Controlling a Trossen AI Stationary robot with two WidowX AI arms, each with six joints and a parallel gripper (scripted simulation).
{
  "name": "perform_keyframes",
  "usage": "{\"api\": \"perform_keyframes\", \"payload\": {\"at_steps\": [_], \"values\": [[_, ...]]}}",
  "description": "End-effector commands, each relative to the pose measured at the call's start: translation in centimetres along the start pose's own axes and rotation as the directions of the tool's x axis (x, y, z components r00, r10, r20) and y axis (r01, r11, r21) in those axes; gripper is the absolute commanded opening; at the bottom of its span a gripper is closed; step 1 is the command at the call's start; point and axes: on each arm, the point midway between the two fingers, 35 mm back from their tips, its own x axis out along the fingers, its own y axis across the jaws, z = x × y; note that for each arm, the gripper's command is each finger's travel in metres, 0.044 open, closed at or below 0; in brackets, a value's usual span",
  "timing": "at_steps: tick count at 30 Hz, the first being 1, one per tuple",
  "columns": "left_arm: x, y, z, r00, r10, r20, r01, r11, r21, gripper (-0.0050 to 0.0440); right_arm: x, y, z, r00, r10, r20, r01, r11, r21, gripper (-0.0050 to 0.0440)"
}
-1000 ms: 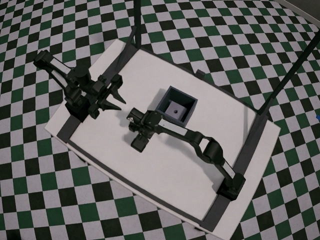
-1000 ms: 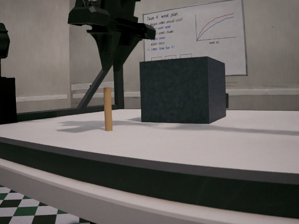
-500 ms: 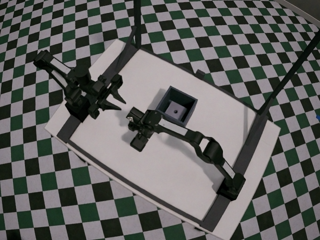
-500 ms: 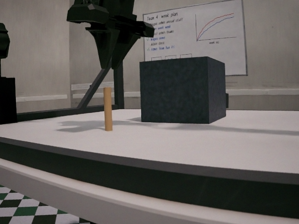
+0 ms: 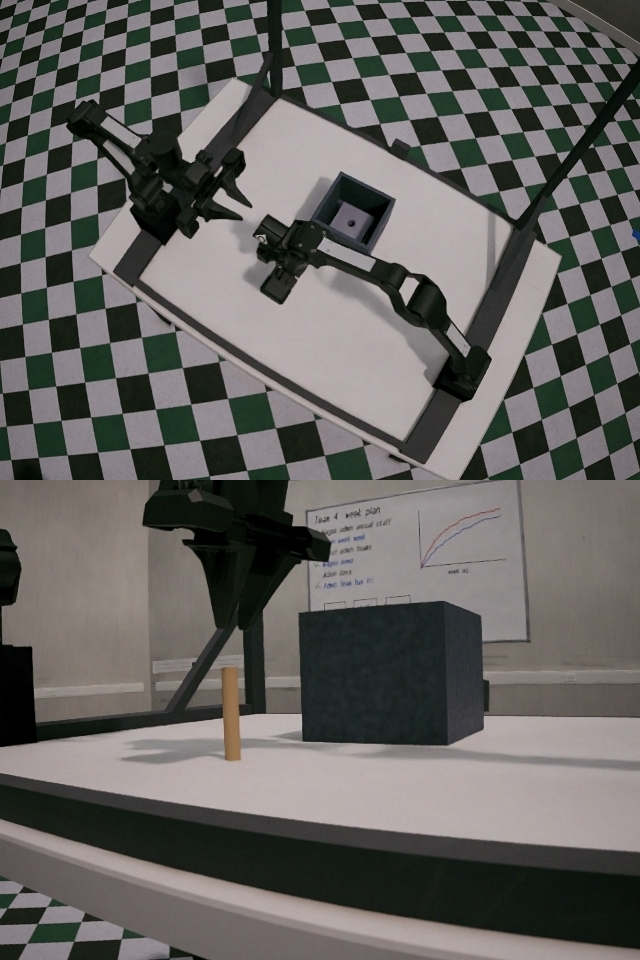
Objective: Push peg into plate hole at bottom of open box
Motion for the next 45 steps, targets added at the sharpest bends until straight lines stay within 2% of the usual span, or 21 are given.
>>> {"api": "perform_keyframes", "payload": {"at_steps": [1,11,12,14,15,28,29,31,32,37,38,45], "values": [[0.7,0.0,-0.1,1.0,-0.001,0.001,0.001,1.0,0.003,0.0125,0.0,-0.1,0.4,1.0,-0.004,0.009,0.004,1.0,-0.004,0.0126],[2.3,-0.1,0.1,1.0,-0.004,0.004,0.004,1.0,0.005,0.0125,0.0,-0.1,0.4,1.0,-0.004,0.009,0.004,1.0,-0.004,0.0126],[1.2,-0.1,0.7,1.0,-0.003,0.029,0.003,1.0,0.005,0.0125,0.0,-0.1,0.4,1.0,-0.004,0.009,0.004,1.0,-0.004,0.0126],[1.2,-0.1,0.7,1.0,-0.003,0.029,0.003,1.0,0.005,0.0125,0.0,-0.1,0.4,1.0,-0.004,0.009,0.004,1.0,-0.004,0.0126],[2.5,-0.2,0.1,1.0,-0.004,0.006,0.004,1.0,0.005,0.0125,0.0,-0.1,0.4,1.0,-0.004,0.009,0.004,1.0,-0.004,0.0126],[4.7,-0.2,0.0,1.0,-0.005,0.004,0.005,1.0,0.003,0.0125,0.0,-0.1,0.4,1.0,-0.004,0.009,0.004,1.0,-0.004,0.0126],[3.7,-0.2,0.8,1.0,-0.005,0.028,0.004,1.0,0.004,0.0125,0.0,-0.1,0.4,1.0,-0.004,0.009,0.004,1.0,-0.004,0.0126],[3.7,-0.2,0.8,1.0,-0.005,0.028,0.004,1.0,0.004,0.0125,0.0,-0.1,0.4,1.0,-0.004,0.009,0.004,1.0,-0.004,0.0126],[5.0,-0.2,0.1,1.0,-0.005,0.005,0.005,1.0,0.003,0.0125,0.0,-0.1,0.4,1.0,-0.004,0.009,0.004,1.0,-0.004,0.0126],[4.3,-0.3,0.5,1.0,-0.005,0.017,0.005,1.0,0.003,0.0125,0.0,-0.1,0.4,1.0,-0.004,0.009,0.004,1.0,-0.004,0.0126],[4.4,-0.2,0.4,1.0,-0.005,0.015,0.005,1.0,0.003,0.0,0.0,-0.1,0.4,1.0,-0.004,0.009,0.004,1.0,-0.004,0.0126],[4.0,-0.2,0.5,1.0,-0.005,0.024,0.004,1.0,0.003,0.0,0.0,-0.1,0.4,1.0,-0.004,0.009,0.004,1.0,-0.004,0.0126]]}}
